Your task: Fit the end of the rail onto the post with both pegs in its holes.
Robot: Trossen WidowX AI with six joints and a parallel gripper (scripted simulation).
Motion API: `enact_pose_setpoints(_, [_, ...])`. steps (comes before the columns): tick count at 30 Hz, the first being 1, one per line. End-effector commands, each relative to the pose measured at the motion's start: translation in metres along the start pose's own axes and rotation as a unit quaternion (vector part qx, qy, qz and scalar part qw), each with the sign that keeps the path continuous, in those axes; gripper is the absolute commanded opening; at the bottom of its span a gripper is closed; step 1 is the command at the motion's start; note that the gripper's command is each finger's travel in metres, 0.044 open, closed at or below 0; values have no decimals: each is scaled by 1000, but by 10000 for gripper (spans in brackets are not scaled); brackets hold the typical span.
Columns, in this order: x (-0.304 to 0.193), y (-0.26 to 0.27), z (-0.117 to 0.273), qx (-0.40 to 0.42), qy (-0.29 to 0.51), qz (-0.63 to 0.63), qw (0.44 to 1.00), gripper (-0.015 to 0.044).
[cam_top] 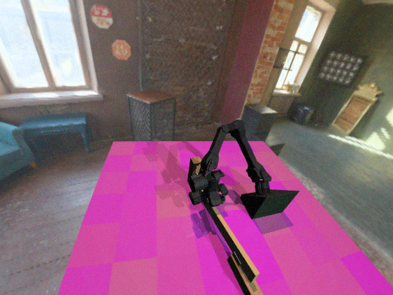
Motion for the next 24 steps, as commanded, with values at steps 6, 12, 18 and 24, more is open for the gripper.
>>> enact_pose_setpoints(6, [-1, -3, 8, -6, -3, 1, 1000, 0])
enact_pose_setpoints(12, [-1, -4, 11, -6, -3, 1, 1000, 0])
enact_pose_setpoints(18, [-1, -4, 14, -6, -3, 1, 1000, 0])
enact_pose_setpoints(24, [-1, -4, 17, -6, -3, 1, 1000, 0])
Point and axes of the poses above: the point midway between the two fingers, 35 mm back from their tips, its own z axis back along the fingers, its own y axis across the jaws, x = y × z, the point moved 9 cm from there along z, back along the fingers, and after that the axes turned 12 degrees about z, right-handed, at the moved point
